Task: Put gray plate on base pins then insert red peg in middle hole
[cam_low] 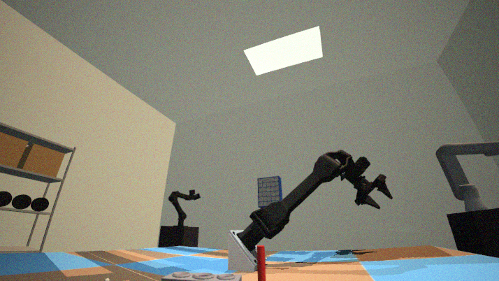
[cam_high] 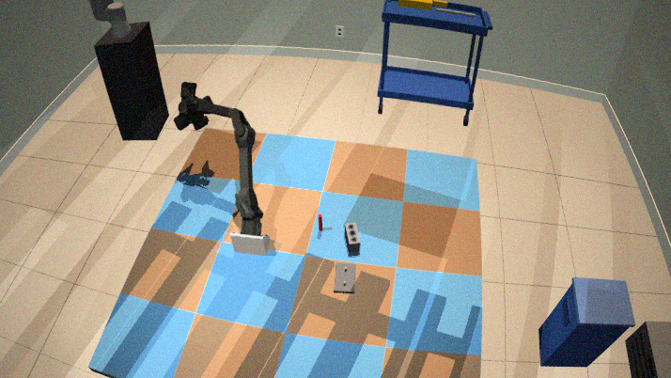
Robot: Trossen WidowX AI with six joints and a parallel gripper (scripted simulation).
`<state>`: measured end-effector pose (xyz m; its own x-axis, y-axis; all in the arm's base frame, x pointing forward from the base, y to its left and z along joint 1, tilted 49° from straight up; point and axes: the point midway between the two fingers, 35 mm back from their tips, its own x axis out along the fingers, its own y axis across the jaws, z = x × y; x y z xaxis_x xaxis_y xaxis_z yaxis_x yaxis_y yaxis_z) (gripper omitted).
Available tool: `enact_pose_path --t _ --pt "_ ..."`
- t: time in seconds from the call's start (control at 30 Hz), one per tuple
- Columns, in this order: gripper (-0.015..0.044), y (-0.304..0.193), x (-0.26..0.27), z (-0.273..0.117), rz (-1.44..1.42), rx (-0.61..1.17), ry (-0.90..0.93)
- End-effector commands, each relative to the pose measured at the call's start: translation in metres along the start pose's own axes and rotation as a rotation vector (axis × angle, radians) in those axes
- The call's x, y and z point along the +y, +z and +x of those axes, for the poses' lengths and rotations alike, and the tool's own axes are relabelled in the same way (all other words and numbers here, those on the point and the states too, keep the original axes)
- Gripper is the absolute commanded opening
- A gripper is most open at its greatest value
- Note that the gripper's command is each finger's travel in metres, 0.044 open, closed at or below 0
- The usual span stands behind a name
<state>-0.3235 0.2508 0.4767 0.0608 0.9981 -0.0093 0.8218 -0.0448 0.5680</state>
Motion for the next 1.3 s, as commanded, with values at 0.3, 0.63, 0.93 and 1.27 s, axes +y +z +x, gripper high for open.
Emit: enact_pose_path --t 0.3,0.63,0.93,1.27 --pt "0.0440 0.031 0.026 0.068 -0.205 -0.079 0.055" --pt "0.0440 0.097 0.135 0.151 -0.397 -0.241 0.198" --pt "0.0440 0.170 0.256 0.179 -0.546 -0.418 0.333" --pt "0.0440 0.260 0.365 0.169 -0.727 -0.668 0.381"
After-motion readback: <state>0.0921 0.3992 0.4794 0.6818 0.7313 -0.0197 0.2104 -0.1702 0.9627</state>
